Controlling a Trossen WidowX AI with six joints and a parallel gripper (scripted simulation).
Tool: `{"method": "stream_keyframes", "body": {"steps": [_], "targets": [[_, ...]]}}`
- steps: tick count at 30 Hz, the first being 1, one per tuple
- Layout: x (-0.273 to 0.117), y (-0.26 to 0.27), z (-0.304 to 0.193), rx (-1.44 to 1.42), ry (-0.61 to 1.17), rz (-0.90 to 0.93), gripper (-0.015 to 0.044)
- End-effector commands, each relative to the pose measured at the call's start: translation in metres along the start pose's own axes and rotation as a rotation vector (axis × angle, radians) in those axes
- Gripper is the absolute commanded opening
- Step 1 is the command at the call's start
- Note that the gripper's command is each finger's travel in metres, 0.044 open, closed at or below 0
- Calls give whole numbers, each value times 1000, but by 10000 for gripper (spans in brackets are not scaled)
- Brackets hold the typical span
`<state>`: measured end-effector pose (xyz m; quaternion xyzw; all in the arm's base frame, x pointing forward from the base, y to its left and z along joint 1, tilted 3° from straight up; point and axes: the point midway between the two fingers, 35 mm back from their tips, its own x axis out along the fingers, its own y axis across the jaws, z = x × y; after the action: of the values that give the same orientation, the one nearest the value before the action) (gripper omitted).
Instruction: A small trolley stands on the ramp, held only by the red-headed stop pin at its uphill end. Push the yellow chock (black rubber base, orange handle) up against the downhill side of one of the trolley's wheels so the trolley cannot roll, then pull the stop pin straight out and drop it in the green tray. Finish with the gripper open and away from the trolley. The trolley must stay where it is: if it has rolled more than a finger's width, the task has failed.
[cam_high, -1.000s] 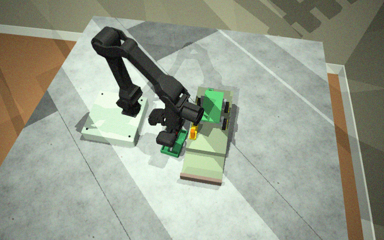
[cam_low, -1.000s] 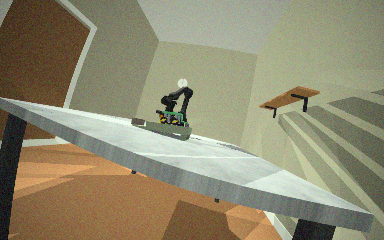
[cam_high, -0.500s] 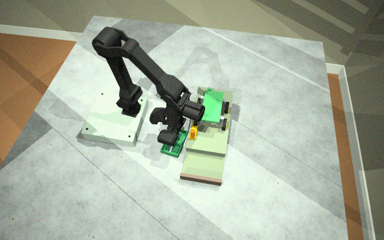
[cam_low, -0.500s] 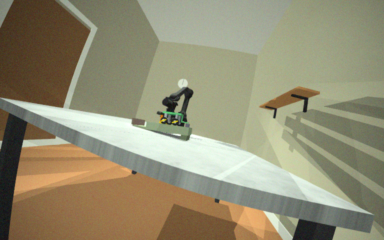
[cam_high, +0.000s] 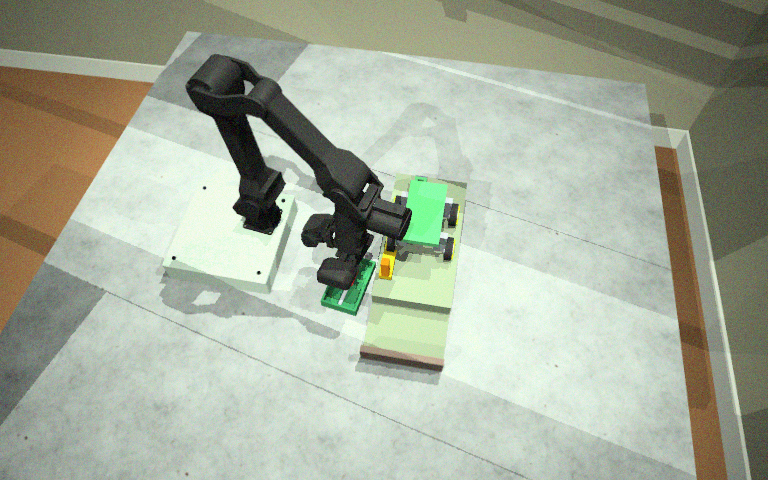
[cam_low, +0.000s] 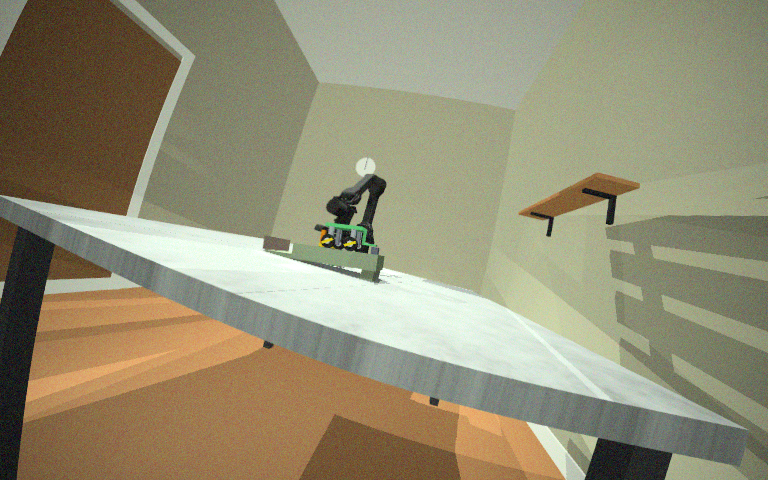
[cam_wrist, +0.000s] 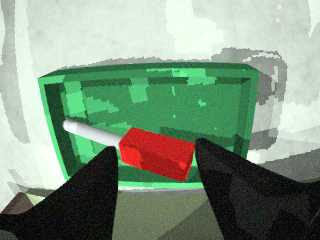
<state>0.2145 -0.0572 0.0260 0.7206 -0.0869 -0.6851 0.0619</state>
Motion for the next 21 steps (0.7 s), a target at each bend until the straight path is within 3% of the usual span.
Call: {"method": "stream_keyframes", "body": {"steps": [1,6,12,21], "targets": [[2,-2,0,6,-1,4,190],[5,-4,1,6,-1,4,190],[3,-3,0,1,1,0,340],[-15,-1,0,5,-1,3,340]]}}
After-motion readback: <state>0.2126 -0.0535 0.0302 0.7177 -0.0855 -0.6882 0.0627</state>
